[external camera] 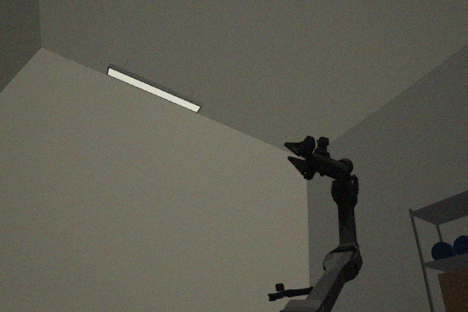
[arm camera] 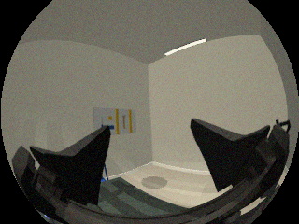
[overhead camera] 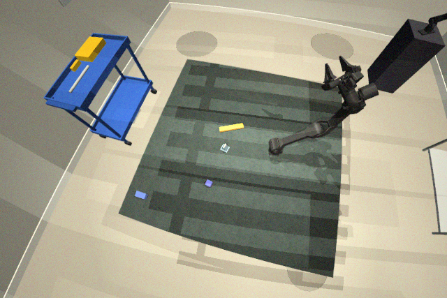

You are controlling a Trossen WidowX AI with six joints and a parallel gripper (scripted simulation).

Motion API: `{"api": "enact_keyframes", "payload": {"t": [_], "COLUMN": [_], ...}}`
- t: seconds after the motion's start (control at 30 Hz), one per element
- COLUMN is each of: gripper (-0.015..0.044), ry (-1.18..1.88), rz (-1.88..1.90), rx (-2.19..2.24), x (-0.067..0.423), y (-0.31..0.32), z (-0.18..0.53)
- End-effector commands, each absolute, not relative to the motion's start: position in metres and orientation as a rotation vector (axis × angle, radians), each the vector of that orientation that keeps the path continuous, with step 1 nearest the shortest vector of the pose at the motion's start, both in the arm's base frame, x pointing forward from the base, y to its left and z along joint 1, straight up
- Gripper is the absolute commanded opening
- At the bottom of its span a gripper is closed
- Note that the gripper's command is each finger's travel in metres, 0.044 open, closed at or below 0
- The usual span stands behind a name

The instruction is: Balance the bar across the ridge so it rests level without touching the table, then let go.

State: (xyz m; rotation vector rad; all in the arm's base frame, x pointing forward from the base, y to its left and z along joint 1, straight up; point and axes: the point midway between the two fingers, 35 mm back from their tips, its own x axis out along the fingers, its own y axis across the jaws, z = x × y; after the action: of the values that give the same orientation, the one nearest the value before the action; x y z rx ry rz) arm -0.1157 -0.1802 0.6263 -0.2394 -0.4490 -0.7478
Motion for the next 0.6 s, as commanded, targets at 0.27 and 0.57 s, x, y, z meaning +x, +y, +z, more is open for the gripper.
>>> {"api": "enact_keyframes", "payload": {"t": [0.27, 0.57], "gripper": [0.0315, 0.0315], "ry": [-0.338, -0.183], "rz": [-0.627, -0.525], "rx": [-0.424, -0.66], "x": [-0.028, 0.049], "y": [-0.131, -0.087], "z": [0.639, 0.624]}}
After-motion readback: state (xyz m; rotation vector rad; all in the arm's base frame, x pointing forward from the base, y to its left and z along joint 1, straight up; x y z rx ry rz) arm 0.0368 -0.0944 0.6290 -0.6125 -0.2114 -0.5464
